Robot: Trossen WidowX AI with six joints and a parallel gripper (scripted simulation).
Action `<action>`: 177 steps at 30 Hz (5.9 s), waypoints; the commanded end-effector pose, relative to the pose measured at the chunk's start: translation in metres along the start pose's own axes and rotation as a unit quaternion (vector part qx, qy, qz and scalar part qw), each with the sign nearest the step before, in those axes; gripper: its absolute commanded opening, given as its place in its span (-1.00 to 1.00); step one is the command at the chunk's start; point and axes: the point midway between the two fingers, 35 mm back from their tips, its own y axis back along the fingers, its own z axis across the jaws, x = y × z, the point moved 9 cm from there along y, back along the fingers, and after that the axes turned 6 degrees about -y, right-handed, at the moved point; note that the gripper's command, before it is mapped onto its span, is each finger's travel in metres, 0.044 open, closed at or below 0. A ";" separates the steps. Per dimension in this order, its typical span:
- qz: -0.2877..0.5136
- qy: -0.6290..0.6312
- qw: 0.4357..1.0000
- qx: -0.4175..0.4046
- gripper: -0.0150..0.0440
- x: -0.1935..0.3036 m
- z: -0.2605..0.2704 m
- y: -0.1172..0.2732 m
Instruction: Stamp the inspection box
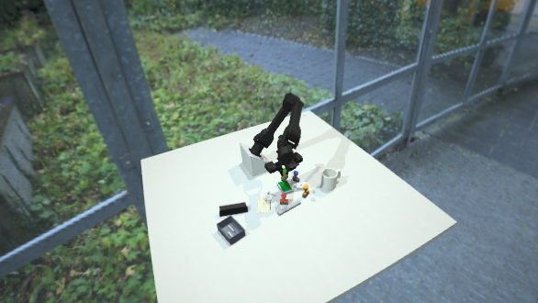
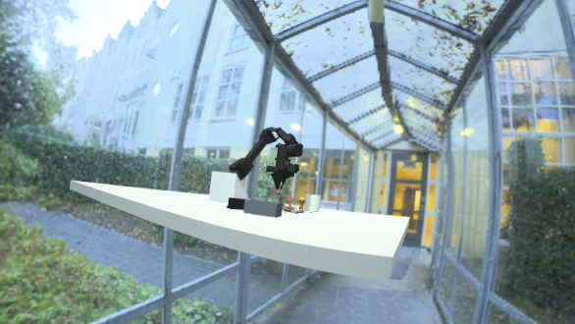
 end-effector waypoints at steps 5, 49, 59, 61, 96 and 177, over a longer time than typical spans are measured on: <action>-0.001 0.061 0.998 0.006 -0.49 -0.018 -0.024 0.004; -0.003 0.274 0.962 0.009 -0.49 -0.061 -0.129 -0.009; -0.004 0.274 0.962 0.009 -0.49 -0.061 -0.130 -0.015; -0.004 0.274 0.962 0.009 -0.49 -0.061 -0.130 -0.017; -0.007 0.274 0.962 0.008 -0.49 -0.061 -0.130 -0.040; -0.010 0.274 0.962 0.006 -0.49 -0.059 -0.129 -0.069</action>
